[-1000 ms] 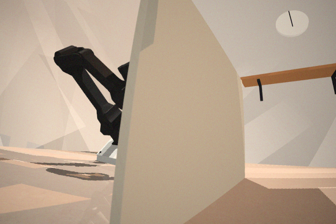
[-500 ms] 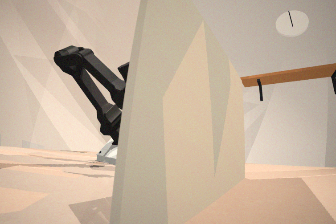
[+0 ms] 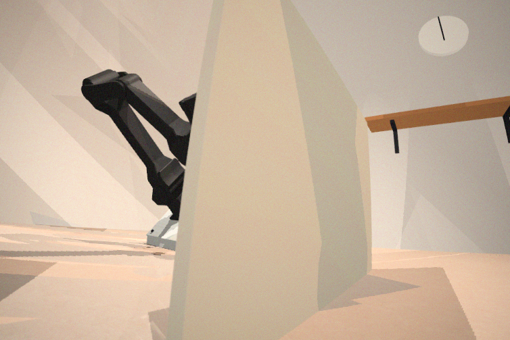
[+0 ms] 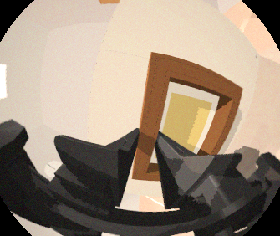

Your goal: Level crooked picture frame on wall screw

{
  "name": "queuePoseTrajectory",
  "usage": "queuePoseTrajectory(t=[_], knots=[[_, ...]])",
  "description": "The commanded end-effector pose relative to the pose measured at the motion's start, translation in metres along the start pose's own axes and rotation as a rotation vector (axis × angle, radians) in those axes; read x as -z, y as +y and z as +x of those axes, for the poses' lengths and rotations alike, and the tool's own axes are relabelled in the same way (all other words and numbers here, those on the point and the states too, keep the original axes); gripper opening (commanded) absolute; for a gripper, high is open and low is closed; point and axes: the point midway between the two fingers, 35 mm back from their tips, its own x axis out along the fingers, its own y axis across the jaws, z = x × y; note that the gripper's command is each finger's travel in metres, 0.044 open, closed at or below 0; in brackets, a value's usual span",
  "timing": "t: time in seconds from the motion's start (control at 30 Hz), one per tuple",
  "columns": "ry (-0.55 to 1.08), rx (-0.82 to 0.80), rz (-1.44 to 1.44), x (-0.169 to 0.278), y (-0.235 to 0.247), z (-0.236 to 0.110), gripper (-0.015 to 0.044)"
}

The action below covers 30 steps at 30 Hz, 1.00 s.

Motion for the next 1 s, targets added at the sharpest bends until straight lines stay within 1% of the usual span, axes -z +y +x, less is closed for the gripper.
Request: queuePoseTrajectory(t=[0.0, 0.97], knots=[[0.001, -0.008, 0.005, 0.0001, 0.0041, -0.0001, 0.0], [0.001, -0.008, 0.006, 0.0001, 0.0067, -0.0001, 0.0]])
